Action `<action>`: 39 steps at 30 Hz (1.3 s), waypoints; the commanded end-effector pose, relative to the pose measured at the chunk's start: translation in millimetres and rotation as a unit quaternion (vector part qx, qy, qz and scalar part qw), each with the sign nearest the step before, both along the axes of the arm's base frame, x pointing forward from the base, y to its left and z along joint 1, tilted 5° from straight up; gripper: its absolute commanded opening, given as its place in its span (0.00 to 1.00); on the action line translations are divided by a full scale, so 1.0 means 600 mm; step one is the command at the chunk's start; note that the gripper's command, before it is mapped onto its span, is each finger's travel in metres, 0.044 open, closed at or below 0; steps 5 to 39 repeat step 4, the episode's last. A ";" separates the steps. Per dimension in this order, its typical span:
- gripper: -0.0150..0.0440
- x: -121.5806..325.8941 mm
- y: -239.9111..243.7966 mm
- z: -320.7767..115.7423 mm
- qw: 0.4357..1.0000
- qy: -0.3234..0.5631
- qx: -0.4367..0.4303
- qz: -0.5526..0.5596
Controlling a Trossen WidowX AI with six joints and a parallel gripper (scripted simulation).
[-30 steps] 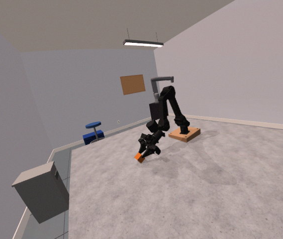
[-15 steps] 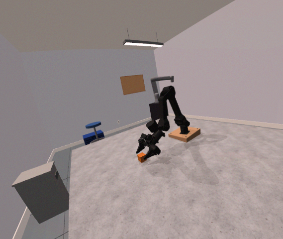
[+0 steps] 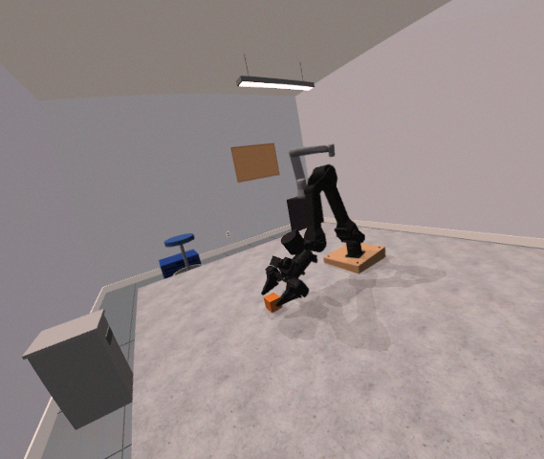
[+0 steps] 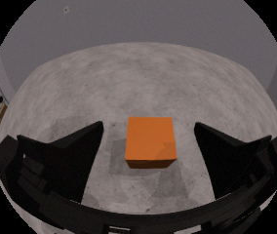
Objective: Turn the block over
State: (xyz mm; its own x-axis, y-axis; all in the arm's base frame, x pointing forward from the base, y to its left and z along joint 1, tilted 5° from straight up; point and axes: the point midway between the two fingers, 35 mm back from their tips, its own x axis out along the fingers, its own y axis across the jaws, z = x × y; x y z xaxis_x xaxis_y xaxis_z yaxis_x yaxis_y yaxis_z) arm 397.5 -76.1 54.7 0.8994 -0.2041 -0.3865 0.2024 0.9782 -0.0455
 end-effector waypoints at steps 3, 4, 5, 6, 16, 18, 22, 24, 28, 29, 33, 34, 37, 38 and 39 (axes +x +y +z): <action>1.00 0.000 0.001 -0.001 1.000 0.000 -0.001 0.003; 1.00 0.000 0.001 -0.001 1.000 0.000 -0.001 0.003; 1.00 0.000 0.001 -0.001 1.000 0.000 -0.001 0.003; 1.00 0.000 0.001 -0.001 1.000 0.000 -0.001 0.003; 1.00 0.000 0.001 -0.001 1.000 0.000 -0.001 0.003; 1.00 0.000 0.001 -0.001 1.000 0.000 -0.001 0.003; 1.00 0.000 0.001 -0.001 1.000 0.000 -0.001 0.003; 1.00 0.000 0.001 -0.001 1.000 0.000 -0.001 0.003; 1.00 0.000 0.001 -0.001 1.000 0.000 -0.001 0.003; 1.00 0.000 0.001 -0.001 1.000 0.000 -0.001 0.003; 1.00 0.000 0.001 -0.001 1.000 0.000 -0.001 0.003; 1.00 0.000 0.001 -0.001 1.000 0.000 -0.001 0.003; 1.00 0.000 0.001 -0.001 1.000 0.000 -0.001 0.003; 1.00 0.000 0.001 -0.001 1.000 0.000 -0.001 0.003; 1.00 0.000 0.001 -0.001 1.000 0.000 -0.001 0.003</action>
